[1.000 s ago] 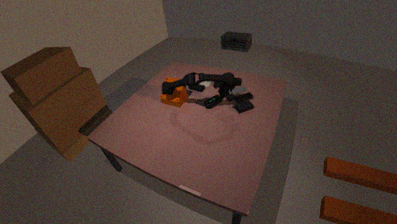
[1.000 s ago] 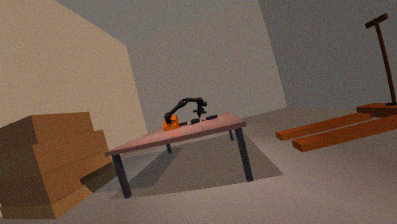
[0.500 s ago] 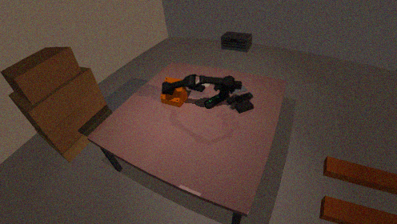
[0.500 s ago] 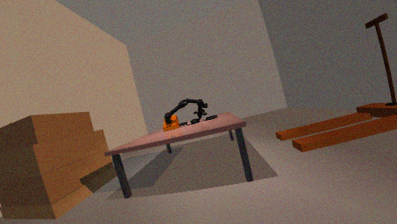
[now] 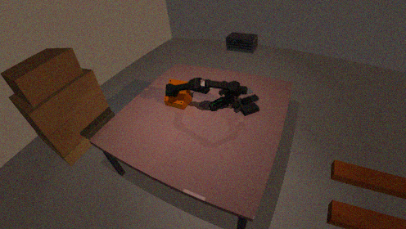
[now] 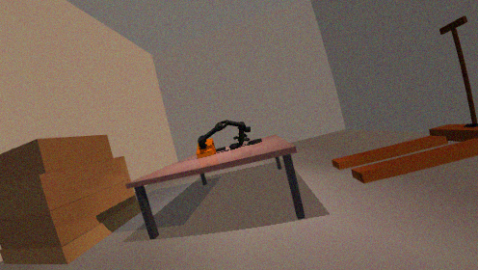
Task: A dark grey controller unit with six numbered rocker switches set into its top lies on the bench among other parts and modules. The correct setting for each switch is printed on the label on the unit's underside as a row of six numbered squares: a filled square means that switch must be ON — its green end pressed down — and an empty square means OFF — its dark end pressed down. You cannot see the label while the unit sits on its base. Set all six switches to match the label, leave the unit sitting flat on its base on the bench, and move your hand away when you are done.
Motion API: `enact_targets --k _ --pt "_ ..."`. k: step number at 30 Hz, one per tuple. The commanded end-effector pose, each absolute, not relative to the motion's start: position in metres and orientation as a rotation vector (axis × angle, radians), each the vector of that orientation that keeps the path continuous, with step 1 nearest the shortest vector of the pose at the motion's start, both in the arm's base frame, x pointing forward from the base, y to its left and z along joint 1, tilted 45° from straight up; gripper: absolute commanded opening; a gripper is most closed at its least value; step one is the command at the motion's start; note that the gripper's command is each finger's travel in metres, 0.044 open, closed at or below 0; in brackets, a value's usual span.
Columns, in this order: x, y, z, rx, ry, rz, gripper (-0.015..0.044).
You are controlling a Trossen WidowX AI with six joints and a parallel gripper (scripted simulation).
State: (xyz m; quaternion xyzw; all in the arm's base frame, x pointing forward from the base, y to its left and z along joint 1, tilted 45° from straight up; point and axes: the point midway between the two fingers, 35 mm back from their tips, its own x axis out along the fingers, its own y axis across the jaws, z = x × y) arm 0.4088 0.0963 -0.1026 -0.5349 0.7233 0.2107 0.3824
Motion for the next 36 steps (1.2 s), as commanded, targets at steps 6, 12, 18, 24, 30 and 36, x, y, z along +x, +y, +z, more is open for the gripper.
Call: enact_targets --k 6,12,18,24,30,36 --pt "0.408 0.095 -0.105 -1.376 1.843 0.542 0.0000" --pt "0.405 0.096 -0.106 -1.376 1.843 0.542 0.0000" --pt "0.403 0.096 -0.107 -1.376 1.843 0.542 0.0000" --pt "0.401 0.096 -0.108 -1.376 1.843 0.542 0.0000" --pt "0.399 0.097 -0.108 -1.376 1.843 0.542 0.0000" --pt "0.397 0.097 -0.109 -1.376 1.843 0.542 0.0000"
